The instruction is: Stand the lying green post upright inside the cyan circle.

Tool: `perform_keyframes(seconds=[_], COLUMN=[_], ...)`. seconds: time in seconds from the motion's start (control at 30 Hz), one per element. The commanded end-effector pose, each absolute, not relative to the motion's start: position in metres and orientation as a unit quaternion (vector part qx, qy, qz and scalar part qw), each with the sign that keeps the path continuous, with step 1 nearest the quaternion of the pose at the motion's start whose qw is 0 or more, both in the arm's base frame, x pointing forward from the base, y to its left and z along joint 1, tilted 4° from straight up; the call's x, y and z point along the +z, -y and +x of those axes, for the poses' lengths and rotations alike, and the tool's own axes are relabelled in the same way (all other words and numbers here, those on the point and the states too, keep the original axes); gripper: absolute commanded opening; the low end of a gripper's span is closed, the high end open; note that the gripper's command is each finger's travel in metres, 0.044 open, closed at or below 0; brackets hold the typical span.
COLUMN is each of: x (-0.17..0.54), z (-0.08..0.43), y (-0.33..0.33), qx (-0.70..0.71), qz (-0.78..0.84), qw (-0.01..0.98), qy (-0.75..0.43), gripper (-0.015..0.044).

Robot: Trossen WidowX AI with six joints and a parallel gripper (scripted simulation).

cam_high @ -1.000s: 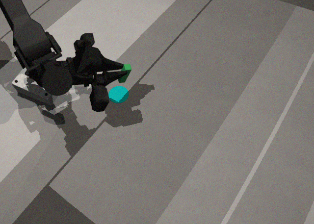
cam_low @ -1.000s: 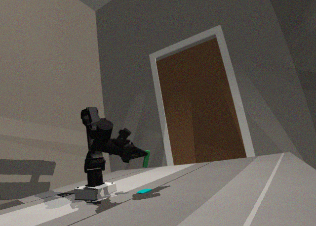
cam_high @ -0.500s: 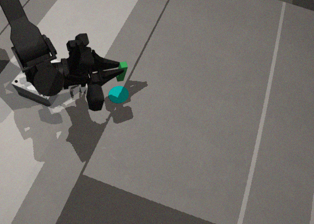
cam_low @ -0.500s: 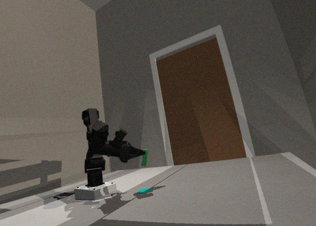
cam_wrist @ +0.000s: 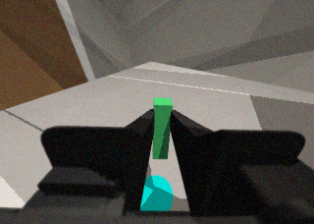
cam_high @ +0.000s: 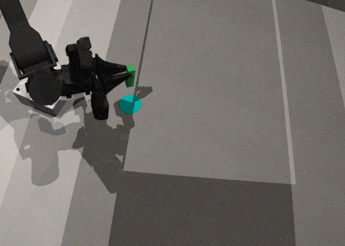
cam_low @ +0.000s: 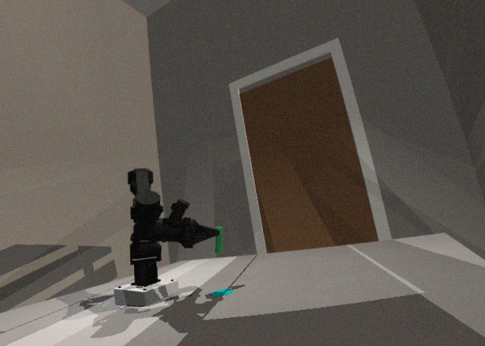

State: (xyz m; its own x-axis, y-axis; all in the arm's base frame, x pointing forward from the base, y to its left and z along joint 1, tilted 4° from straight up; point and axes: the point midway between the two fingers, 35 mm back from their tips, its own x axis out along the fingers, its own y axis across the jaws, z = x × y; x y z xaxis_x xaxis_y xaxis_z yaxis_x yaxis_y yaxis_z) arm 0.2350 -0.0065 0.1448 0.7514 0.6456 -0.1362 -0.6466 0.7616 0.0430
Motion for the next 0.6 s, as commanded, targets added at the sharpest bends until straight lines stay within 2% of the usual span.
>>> perform_keyframes(seconds=[0.0,0.57], x=[0.145,0.146], z=[0.231,0.216], y=[0.006,0.004], qx=[0.348,0.359], qz=[-0.009,-0.022], qw=[0.935,0.933], qy=[-0.059,-0.013], gripper=[0.0023,0.0023])
